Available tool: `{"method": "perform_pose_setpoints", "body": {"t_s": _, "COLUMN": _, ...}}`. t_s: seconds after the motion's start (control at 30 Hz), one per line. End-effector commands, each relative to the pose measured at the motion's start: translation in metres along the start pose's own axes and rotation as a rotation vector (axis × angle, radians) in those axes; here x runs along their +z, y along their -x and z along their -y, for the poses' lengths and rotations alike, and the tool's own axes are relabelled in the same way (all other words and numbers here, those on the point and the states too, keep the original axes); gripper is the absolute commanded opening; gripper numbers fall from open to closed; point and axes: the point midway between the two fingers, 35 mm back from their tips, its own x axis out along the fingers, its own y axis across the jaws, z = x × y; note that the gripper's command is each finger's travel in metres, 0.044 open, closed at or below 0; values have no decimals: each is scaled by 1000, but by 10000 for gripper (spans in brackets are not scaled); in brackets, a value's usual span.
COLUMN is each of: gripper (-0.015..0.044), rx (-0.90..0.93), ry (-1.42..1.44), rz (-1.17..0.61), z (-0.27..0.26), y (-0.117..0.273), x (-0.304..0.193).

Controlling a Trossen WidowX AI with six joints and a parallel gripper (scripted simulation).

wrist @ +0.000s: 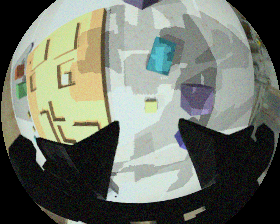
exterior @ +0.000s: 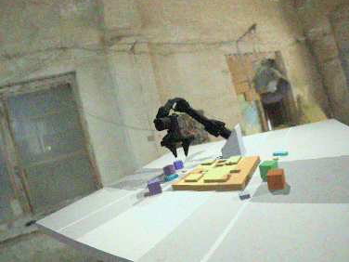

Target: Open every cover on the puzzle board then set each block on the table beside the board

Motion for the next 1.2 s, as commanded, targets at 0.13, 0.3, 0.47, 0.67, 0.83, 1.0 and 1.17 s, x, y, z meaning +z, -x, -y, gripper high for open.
{"method": "perform_pose_setpoints", "body": {"t_s": 0.13, "gripper": 99, "rx": 17, "ry": -14, "rz": -4, "z": -38, "y": -1, "x": 22}}
{"method": "perform_pose_setpoints", "body": {"t_s": 0.3, "gripper": 0, "rx": 17, "ry": -41, "rz": -8, "z": -64, "y": -2, "x": 34}}
{"method": "perform_pose_setpoints", "body": {"t_s": 0.47, "gripper": 0, "rx": 14, "ry": -68, "rz": -11, "z": -91, "y": -2, "x": 43}}
{"method": "perform_pose_setpoints", "body": {"t_s": 0.67, "gripper": 0, "rx": 6, "ry": -101, "rz": -13, "z": -125, "y": -3, "x": 51}}
{"method": "perform_pose_setpoints", "body": {"t_s": 0.83, "gripper": 0, "rx": -3, "ry": -125, "rz": -12, "z": -150, "y": -3, "x": 56}}
{"method": "perform_pose_setpoints", "body": {"t_s": 1.0, "gripper": 0, "rx": -3, "ry": -126, "rz": -12, "z": -151, "y": -5, "x": 56}}
{"method": "perform_pose_setpoints", "body": {"t_s": 1.17, "gripper": 0, "rx": -3, "ry": -126, "rz": -11, "z": -151, "y": -23, "x": 57}}
